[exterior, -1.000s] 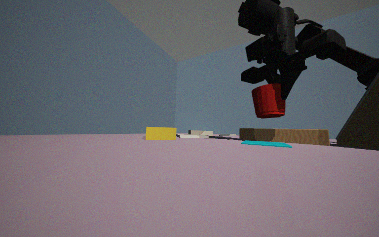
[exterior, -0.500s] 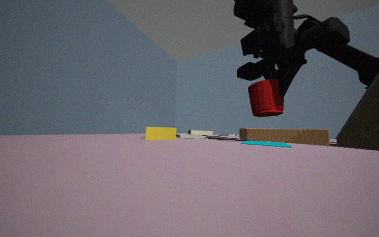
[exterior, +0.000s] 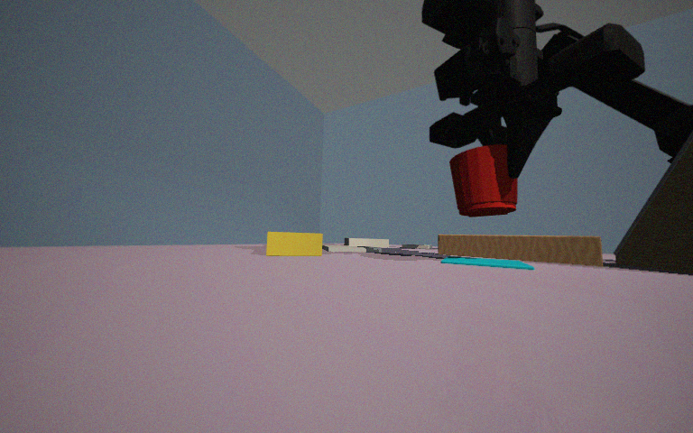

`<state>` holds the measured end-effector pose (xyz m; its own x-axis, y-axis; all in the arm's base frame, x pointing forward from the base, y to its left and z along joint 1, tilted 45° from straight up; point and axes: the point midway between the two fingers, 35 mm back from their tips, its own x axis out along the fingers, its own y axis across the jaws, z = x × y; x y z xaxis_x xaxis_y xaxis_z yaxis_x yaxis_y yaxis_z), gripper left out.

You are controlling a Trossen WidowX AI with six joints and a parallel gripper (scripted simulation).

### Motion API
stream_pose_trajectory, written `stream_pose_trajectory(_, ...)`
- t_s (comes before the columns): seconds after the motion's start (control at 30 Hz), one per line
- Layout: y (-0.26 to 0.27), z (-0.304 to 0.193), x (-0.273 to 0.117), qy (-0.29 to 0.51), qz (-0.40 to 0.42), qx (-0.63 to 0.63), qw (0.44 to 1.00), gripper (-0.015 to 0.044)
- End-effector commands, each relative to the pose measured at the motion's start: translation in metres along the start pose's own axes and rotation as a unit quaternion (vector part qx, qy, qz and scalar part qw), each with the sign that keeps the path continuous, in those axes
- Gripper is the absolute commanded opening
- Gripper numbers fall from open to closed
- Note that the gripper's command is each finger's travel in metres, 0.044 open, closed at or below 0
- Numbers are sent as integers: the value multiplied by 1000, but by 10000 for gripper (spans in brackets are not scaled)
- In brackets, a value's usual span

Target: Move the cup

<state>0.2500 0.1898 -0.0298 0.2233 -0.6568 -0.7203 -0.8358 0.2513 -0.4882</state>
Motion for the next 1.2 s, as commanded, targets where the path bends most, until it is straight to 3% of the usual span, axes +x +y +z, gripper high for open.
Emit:
stream_pose_trajectory(0.0, 1, 0, 7, 1, 1, -2, 1000, 0)
stream_pose_trajectory(1.17, 2, 1, 51, 1, 3, 2, 1000, 0)
